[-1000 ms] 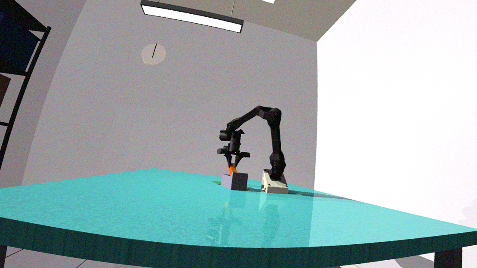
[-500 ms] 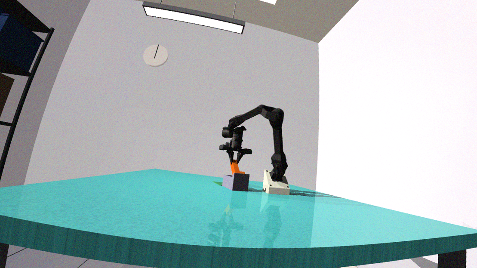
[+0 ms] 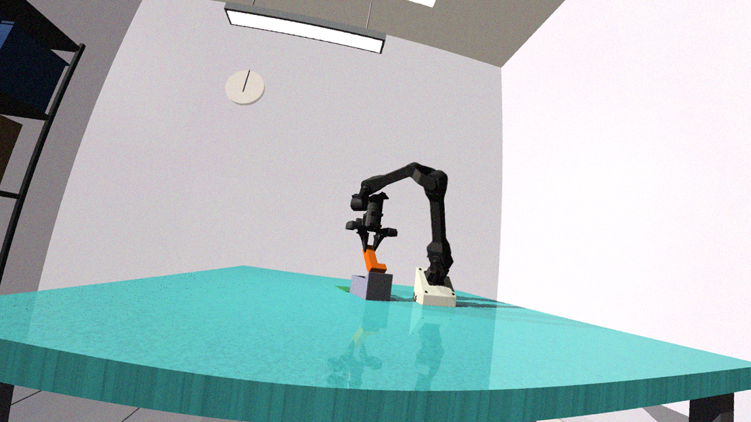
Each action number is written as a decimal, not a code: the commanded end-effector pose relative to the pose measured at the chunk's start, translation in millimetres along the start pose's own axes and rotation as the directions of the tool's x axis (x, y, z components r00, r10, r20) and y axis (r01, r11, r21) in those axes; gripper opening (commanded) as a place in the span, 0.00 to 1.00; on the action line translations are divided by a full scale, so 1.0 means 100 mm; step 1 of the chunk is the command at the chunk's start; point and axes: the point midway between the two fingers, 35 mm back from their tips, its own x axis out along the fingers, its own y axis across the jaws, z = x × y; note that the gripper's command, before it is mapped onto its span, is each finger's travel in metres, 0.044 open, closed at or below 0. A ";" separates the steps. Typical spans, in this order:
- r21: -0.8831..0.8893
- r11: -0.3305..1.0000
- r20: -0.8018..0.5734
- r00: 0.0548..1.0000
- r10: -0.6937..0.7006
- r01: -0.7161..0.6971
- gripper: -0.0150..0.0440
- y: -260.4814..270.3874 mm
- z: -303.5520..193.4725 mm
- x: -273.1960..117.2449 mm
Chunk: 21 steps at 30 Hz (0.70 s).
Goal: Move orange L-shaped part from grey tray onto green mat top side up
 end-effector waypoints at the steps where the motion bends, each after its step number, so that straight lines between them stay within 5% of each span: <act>1: -0.004 1.000 0.002 1.000 -0.005 0.005 0.25 -0.01 0.00 -0.01; 21: -0.005 1.000 0.005 1.000 -0.004 0.004 0.25 -0.04 0.55 -0.03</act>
